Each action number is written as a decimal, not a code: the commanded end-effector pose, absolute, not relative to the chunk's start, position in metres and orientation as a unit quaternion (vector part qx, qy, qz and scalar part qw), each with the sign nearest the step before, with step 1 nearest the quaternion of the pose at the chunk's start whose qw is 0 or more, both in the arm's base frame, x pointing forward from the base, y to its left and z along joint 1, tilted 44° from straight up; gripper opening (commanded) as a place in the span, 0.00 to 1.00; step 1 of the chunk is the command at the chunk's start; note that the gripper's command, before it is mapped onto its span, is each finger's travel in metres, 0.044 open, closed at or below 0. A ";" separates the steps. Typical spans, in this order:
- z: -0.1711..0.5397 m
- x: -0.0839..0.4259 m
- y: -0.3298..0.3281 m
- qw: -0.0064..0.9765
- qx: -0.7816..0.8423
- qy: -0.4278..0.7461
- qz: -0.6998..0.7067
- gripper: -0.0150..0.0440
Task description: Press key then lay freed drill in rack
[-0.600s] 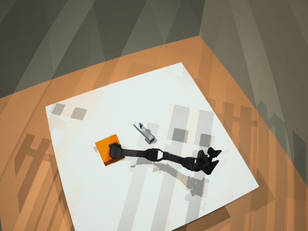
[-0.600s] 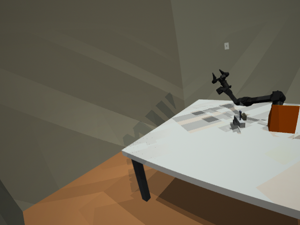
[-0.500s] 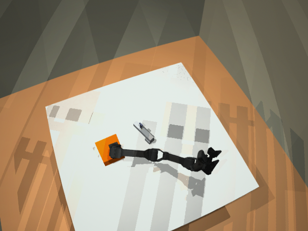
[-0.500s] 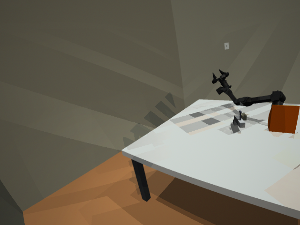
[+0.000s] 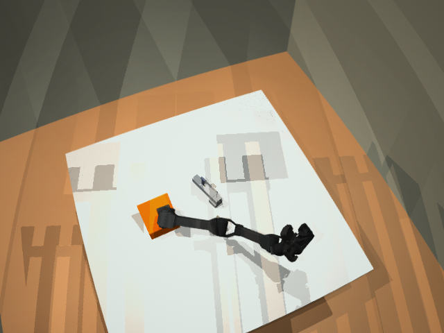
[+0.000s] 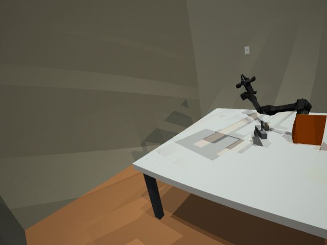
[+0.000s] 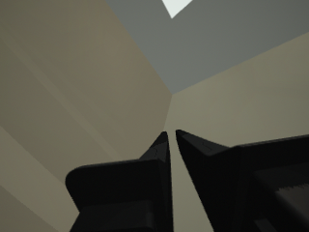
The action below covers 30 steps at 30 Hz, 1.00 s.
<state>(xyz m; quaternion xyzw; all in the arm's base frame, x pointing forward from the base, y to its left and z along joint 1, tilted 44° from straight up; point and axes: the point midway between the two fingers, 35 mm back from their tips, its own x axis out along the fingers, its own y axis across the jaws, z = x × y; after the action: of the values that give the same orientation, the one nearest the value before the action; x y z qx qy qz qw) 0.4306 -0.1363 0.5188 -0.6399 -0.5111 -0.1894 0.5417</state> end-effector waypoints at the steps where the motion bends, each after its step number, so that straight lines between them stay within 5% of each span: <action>1: 0.562 0.372 -0.130 0.461 -0.667 -0.531 -0.247 0.25; 16: 0.645 0.175 -0.066 0.113 -0.740 -0.518 -0.413 0.25; 30: 0.623 0.045 0.083 -0.232 -0.702 -0.493 -0.459 0.25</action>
<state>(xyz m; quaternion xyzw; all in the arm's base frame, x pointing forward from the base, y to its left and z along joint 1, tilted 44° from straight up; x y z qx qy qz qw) 0.0711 0.0400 0.6366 -0.7224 -0.5025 -0.4532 -0.1422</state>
